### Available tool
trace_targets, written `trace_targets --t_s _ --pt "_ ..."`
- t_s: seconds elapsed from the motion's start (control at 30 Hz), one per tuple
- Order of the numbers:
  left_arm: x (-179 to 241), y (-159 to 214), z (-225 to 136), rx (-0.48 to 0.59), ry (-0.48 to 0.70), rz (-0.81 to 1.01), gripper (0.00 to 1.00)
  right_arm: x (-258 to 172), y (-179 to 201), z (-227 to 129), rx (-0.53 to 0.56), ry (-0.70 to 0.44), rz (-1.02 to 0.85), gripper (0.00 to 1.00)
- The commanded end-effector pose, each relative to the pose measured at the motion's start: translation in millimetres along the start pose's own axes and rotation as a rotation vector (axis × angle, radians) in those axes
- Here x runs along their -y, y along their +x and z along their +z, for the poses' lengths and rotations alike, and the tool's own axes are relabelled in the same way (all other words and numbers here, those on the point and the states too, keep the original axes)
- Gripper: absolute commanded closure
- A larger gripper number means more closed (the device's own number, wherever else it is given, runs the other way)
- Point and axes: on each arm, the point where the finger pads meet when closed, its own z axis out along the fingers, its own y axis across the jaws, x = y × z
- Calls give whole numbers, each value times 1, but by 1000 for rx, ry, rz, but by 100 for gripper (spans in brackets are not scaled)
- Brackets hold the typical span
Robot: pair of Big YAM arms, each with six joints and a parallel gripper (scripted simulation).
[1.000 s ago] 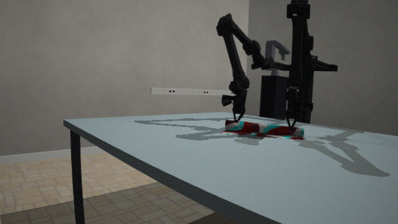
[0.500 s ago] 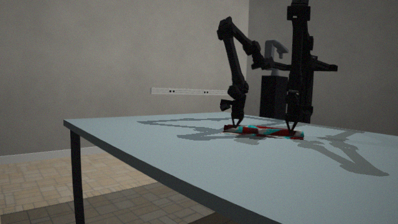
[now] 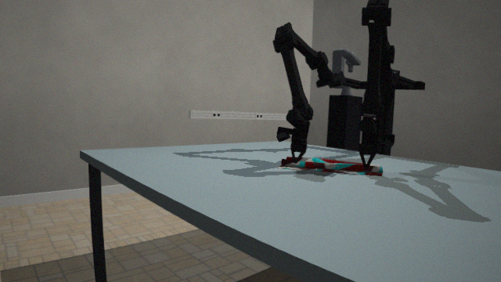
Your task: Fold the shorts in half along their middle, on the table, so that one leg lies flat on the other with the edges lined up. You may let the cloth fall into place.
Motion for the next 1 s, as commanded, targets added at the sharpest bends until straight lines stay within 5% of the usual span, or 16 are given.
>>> trace_targets --t_s 0.0,0.17,0.2,0.97 --pt "-7 -10 1 22 -20 -23 100 -18 -28 3 44 -32 10 100" --pt "-14 -13 -1 25 -28 -24 100 -18 -28 3 44 -32 14 100" --pt "-8 -11 -3 22 -17 -15 86 -16 -27 3 43 -29 13 86" --pt "31 -1 -8 2 21 -7 86 -24 2 12 4 -13 4 86"
